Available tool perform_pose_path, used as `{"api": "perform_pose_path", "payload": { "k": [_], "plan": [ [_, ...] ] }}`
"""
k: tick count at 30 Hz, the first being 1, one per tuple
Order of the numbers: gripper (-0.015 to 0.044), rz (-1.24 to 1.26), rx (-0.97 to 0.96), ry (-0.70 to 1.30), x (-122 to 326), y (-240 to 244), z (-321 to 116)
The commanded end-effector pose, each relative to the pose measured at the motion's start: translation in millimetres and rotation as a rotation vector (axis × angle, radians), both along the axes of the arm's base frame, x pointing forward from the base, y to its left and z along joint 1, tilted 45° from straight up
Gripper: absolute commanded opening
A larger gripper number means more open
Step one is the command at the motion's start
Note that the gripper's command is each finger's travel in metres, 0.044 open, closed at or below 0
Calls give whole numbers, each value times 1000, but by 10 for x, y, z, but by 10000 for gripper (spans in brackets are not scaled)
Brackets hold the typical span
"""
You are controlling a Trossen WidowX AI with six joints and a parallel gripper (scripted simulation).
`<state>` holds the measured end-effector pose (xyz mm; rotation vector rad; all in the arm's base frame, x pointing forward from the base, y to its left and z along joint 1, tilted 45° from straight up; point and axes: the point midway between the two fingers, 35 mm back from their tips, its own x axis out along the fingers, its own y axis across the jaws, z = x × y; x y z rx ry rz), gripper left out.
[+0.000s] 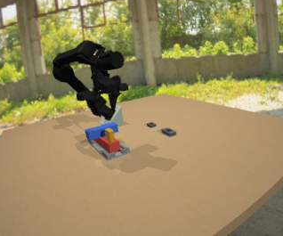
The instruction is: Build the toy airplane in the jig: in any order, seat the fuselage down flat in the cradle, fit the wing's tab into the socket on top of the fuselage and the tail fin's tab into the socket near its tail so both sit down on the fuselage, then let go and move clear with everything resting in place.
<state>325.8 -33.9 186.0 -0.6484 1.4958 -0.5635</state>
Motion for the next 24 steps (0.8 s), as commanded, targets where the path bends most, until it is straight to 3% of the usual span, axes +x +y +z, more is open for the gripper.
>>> {"api": "perform_pose_path", "payload": {
  "k": [1, 24],
  "plan": [
    [260, -4, 3, 9, 3, 23, 37],
    [260, -3, 3, 8, 4, 5, 55]
  ]
}}
